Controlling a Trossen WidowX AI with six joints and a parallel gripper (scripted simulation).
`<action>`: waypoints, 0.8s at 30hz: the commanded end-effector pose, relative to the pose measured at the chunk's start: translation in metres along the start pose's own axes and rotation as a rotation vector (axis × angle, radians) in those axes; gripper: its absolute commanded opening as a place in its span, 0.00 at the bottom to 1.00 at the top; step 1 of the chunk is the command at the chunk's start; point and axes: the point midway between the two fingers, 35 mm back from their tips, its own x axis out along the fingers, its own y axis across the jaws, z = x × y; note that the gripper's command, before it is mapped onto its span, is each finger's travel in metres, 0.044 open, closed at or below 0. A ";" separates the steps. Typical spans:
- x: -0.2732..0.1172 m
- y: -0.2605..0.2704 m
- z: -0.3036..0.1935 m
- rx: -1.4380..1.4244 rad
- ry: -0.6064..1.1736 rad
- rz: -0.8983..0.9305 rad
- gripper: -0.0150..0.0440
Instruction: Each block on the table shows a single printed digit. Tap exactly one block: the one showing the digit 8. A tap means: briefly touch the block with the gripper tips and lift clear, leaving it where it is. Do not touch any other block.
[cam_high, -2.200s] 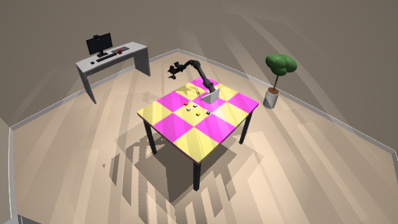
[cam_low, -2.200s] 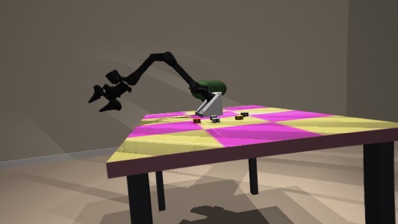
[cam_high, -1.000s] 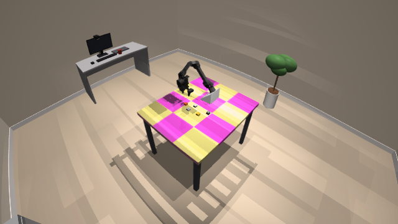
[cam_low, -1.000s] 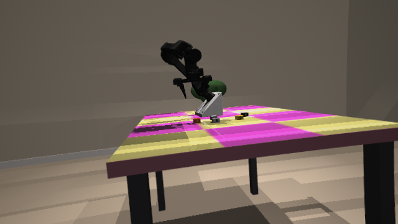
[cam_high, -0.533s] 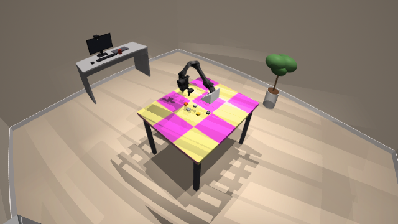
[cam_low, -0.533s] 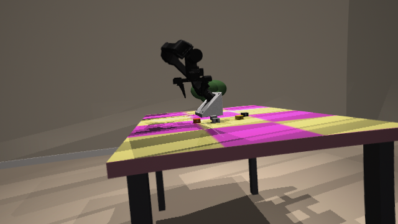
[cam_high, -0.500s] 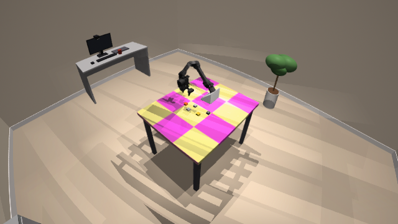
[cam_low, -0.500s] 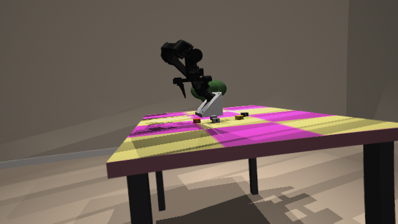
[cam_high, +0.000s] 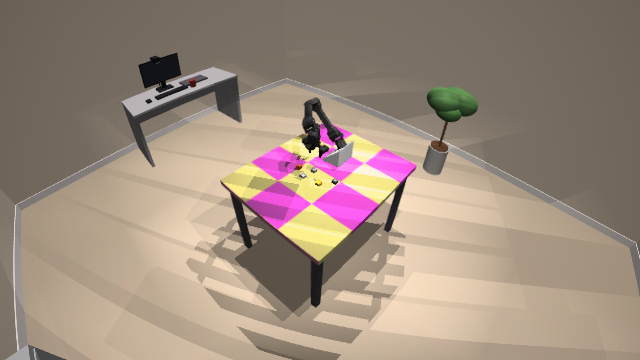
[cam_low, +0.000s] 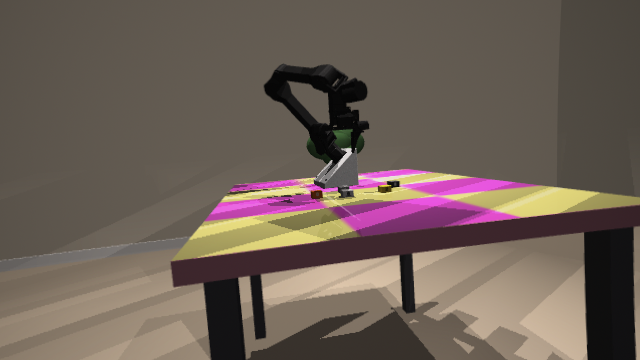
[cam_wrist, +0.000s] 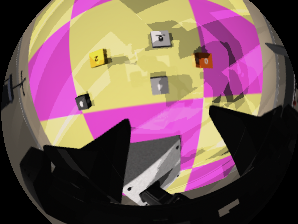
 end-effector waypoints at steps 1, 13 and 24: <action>0.001 0.006 -0.005 0.025 -0.002 -0.003 0.93; 0.001 0.006 -0.005 0.025 -0.002 -0.003 0.93; -0.004 0.050 0.009 0.024 -0.004 0.010 0.93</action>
